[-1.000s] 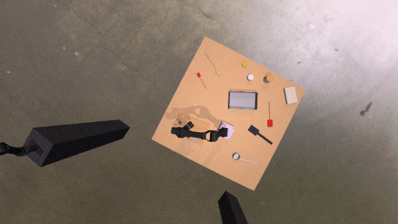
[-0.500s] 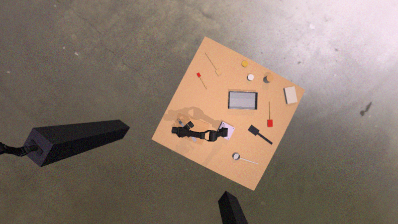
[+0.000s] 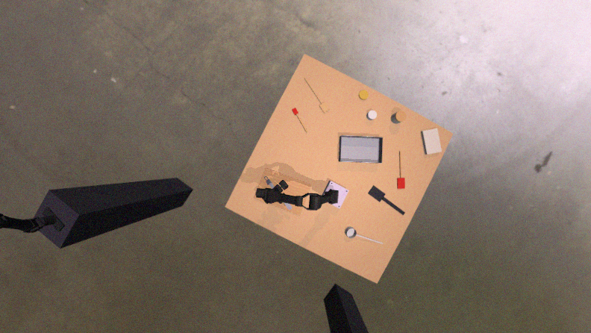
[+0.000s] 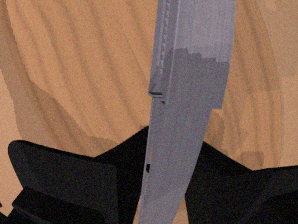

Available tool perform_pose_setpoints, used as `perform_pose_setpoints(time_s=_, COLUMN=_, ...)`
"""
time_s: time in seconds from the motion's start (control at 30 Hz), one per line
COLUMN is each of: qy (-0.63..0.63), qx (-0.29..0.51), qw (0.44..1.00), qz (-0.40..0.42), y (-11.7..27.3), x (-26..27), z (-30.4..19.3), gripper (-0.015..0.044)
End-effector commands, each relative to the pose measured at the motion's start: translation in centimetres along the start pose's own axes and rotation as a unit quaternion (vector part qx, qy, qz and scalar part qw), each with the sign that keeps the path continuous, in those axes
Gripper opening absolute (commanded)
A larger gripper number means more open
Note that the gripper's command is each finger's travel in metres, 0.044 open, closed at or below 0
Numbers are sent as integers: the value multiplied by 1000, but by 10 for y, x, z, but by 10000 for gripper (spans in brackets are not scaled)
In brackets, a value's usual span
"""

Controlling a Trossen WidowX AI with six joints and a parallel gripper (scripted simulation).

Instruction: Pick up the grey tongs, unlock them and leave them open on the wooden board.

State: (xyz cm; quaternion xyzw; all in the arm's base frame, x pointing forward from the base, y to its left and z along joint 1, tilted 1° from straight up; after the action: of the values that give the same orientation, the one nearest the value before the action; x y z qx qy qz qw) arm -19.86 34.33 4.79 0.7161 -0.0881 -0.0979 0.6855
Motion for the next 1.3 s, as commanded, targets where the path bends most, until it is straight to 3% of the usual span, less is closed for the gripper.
perform_pose_setpoints(time_s=0.0, qy=2, qx=1, qw=1000, qz=1, y=-2, x=1, z=0, gripper=-150)
perform_pose_setpoints(time_s=0.73, qy=0, qx=0, qw=1000, qz=0, y=-1, x=0, z=0, gripper=427)
perform_pose_setpoints(time_s=0.93, qy=0, qx=0, qw=1000, qz=1, y=7, x=16, z=-4, gripper=440)
perform_pose_setpoints(time_s=1.2, qy=2, qx=1, qw=1000, qz=7, y=58, x=141, z=-1, gripper=440)
perform_pose_setpoints(time_s=1.27, qy=2, qx=1, qw=1000, qz=8, y=62, x=151, z=2, gripper=440)
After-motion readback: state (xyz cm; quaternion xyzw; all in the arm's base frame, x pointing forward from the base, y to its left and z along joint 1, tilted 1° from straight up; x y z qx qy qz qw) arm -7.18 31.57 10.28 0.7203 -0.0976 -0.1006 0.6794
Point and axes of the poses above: the point midway between the two fingers, 35 mm back from their tips, its own y axis back along the fingers, its own x axis across the jaws, z = x × y, the point moved 1 cm from there along y, back along the fingers, and after that the axes turned 1 degree about y, right-handed, at the moved point
